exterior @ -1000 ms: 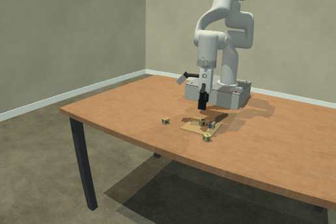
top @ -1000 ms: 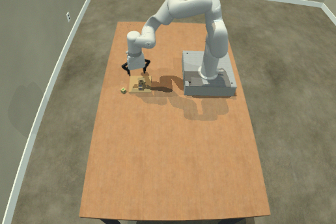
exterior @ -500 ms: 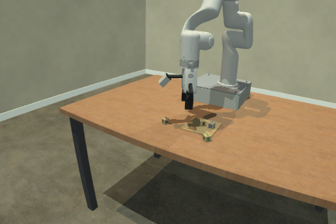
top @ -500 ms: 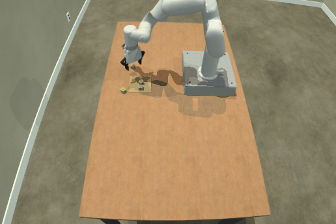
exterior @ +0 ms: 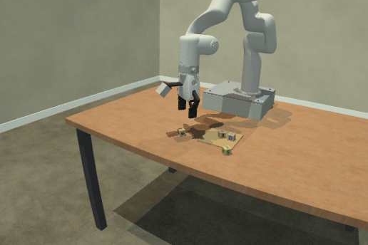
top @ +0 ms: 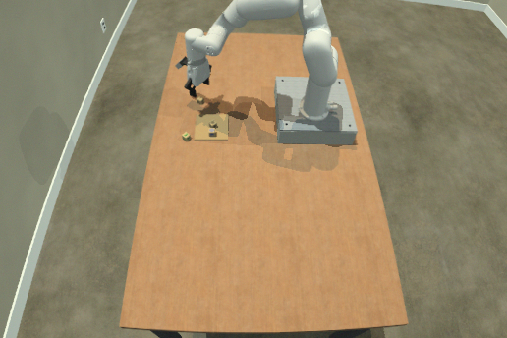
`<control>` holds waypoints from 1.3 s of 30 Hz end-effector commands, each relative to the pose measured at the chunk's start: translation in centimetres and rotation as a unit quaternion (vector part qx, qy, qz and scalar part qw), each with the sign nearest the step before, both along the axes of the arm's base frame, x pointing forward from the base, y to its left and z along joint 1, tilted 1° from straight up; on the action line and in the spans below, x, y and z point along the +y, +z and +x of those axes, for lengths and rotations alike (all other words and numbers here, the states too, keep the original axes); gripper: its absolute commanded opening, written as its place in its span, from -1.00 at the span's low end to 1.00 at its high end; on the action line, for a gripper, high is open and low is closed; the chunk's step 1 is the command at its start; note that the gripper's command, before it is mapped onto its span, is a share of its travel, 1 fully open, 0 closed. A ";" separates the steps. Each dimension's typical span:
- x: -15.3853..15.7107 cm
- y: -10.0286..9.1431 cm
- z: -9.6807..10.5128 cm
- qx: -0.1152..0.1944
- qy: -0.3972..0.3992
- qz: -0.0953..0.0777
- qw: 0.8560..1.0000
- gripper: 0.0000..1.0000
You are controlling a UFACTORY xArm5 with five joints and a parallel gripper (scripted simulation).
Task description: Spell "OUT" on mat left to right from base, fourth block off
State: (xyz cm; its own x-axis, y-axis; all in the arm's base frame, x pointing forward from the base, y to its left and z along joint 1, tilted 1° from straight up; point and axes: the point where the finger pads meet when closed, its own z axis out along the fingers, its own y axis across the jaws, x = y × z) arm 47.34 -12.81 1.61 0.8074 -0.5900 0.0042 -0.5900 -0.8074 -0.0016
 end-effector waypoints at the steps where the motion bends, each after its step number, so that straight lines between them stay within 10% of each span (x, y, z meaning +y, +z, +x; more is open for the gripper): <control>1: -2.0 -0.1 0.3 0.001 0.052 0.000 0.999 1.00; 4: -2.1 -0.1 0.3 0.001 0.055 0.000 0.998 1.00; 5: -2.1 -0.1 0.3 0.001 0.055 0.000 0.998 0.26; 39: -2.1 -0.1 0.3 0.001 0.055 0.000 0.998 0.26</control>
